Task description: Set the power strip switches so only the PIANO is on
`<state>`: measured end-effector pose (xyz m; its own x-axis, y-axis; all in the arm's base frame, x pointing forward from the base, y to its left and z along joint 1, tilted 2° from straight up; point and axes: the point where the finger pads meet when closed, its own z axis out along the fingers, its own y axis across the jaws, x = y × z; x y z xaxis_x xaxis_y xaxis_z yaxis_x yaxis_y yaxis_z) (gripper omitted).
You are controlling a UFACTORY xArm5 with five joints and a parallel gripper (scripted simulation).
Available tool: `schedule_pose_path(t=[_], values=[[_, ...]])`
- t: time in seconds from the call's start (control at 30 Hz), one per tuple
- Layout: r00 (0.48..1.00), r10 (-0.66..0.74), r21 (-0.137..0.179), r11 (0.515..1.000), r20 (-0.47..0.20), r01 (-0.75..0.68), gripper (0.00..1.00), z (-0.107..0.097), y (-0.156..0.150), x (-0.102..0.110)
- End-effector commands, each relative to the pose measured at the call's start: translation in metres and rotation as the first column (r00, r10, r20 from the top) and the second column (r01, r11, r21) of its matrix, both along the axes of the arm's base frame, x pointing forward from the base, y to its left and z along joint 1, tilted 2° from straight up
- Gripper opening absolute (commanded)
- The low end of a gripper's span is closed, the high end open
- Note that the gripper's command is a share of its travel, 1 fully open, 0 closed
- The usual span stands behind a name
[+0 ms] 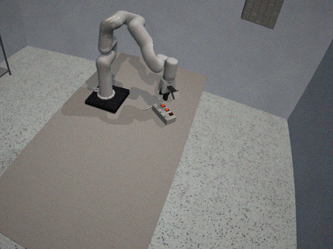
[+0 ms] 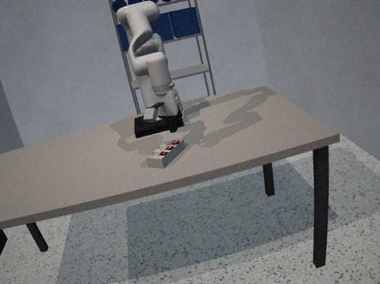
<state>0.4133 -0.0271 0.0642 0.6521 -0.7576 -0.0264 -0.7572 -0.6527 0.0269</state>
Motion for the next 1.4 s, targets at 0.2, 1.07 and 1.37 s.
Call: schedule_pose_path(t=[0.2,1.07,1.37], values=[[1.0,0.0,0.0,1.0,0.004,0.0,0.0,0.001,0.0,0.001],[1.0,0.0,0.0,1.0,0.003,0.0,0.0,-0.021,0.002,0.001],[1.0,0.0,0.0,1.0,0.003,0.0,0.0,-0.03,0.002,0.001]])
